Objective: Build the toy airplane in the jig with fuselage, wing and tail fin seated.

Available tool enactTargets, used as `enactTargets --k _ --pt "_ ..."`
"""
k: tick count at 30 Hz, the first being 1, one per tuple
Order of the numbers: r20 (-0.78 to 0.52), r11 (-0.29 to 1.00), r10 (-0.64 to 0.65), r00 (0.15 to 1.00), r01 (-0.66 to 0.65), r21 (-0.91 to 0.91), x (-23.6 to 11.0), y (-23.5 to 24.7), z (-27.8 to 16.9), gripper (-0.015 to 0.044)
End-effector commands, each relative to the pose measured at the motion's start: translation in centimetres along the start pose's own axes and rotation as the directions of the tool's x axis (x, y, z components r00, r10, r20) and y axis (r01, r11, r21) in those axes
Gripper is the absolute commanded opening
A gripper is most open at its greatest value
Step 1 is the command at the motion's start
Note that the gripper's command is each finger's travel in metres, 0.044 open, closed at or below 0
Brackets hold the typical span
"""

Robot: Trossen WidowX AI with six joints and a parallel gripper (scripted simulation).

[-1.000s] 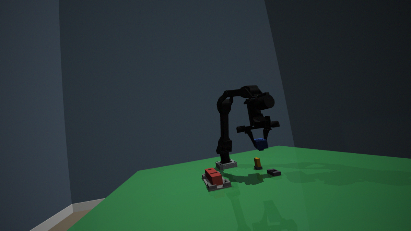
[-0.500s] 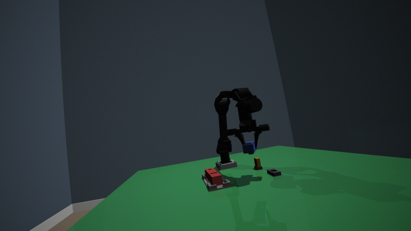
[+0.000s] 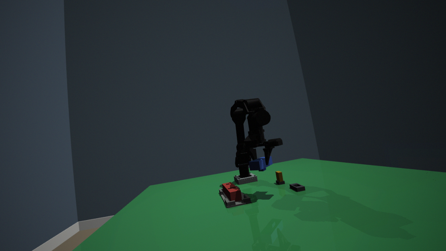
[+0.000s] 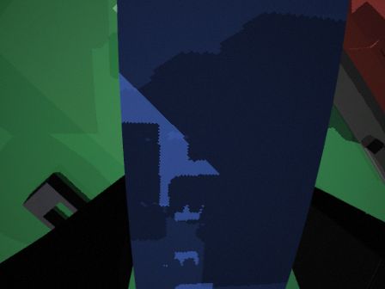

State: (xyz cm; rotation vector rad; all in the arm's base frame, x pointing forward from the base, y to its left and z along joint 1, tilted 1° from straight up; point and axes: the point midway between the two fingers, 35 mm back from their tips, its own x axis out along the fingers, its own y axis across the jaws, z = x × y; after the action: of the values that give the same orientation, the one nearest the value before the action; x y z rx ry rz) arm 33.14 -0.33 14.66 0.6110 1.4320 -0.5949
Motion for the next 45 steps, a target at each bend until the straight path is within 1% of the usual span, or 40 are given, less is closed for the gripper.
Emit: enactTargets --k 1,20,37,44,45 --pt "0.002 0.998 0.003 1.0 -0.004 0.064 0.1 -1.0 0.6 0.0" --pt "0.0 0.928 -0.002 1.0 0.002 0.373 1.2 -6.6 3.2 0.0" --pt "-0.002 0.783 -0.006 1.0 0.006 0.622 2.2 -11.8 4.4 0.0" --pt "-0.003 0.722 -0.007 1.0 0.007 0.692 2.5 -13.5 4.6 0.0" --pt "-0.003 0.722 -0.007 1.0 0.007 0.692 2.5 -13.5 4.6 0.0026"
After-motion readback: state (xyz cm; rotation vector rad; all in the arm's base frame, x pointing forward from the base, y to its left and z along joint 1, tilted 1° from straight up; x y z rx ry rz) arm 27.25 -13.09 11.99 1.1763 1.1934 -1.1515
